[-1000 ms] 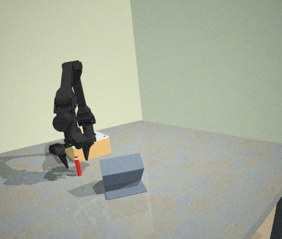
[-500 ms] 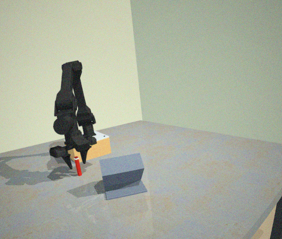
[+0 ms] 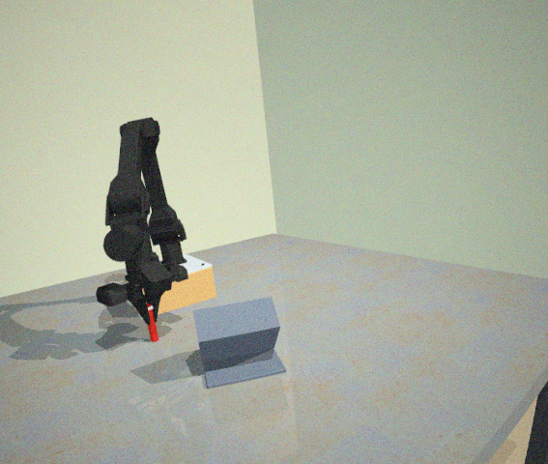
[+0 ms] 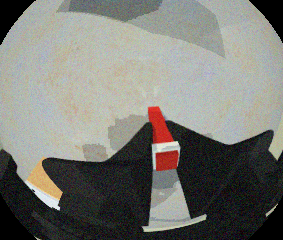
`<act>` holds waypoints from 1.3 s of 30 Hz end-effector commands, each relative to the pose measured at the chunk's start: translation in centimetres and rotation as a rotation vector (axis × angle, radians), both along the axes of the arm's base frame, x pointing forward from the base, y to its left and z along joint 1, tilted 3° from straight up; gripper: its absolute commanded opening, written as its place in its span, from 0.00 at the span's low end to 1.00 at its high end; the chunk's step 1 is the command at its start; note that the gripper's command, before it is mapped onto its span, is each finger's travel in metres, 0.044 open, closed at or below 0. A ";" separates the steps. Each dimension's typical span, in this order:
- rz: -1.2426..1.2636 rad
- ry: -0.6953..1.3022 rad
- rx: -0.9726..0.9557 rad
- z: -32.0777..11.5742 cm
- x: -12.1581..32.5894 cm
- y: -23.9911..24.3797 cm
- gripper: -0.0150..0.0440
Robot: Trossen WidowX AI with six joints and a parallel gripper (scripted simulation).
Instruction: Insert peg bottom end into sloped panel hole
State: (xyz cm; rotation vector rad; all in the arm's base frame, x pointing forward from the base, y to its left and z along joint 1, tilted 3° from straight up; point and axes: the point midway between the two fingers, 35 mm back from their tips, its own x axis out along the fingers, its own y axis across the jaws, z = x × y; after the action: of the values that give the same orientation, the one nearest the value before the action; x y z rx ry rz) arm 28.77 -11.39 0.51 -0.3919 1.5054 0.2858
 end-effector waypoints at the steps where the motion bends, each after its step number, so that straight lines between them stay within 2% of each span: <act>1: 0.000 0.000 0.000 0.3 0.0 0.0 0.25; 18: 0.002 0.005 -0.001 7.9 -0.2 0.5 0.25; 39: 0.145 -0.069 -0.080 7.9 0.9 2.3 0.25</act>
State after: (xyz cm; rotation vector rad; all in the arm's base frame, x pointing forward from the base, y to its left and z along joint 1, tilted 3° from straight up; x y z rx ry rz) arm 29.69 -9.39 8.51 -0.5418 1.4347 0.3159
